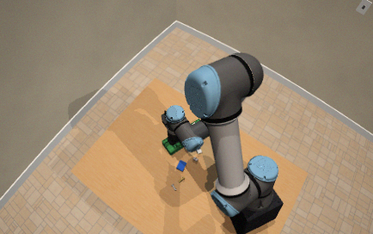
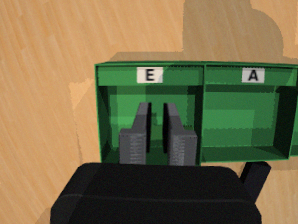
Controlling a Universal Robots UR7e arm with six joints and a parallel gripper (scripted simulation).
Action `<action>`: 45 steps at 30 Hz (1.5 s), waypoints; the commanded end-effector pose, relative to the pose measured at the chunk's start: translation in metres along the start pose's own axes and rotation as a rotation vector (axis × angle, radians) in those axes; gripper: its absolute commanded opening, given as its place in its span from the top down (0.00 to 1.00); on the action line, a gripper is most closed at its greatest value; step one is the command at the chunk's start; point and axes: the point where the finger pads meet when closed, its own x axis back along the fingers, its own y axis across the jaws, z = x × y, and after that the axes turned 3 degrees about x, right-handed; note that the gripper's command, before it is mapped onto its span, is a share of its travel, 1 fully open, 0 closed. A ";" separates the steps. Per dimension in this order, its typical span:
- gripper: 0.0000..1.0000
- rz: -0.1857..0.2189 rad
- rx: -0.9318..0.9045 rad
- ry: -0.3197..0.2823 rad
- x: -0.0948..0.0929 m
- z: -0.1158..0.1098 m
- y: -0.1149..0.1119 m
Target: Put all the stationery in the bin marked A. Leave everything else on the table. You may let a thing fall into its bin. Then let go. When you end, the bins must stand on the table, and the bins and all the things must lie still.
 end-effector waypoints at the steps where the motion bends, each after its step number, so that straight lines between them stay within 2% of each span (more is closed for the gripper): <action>1: 0.69 0.000 0.000 0.001 -0.007 0.000 0.000; 16: 0.69 0.000 0.000 0.001 -0.047 0.000 0.000; 45: 0.69 0.000 0.000 0.001 -0.048 0.000 0.000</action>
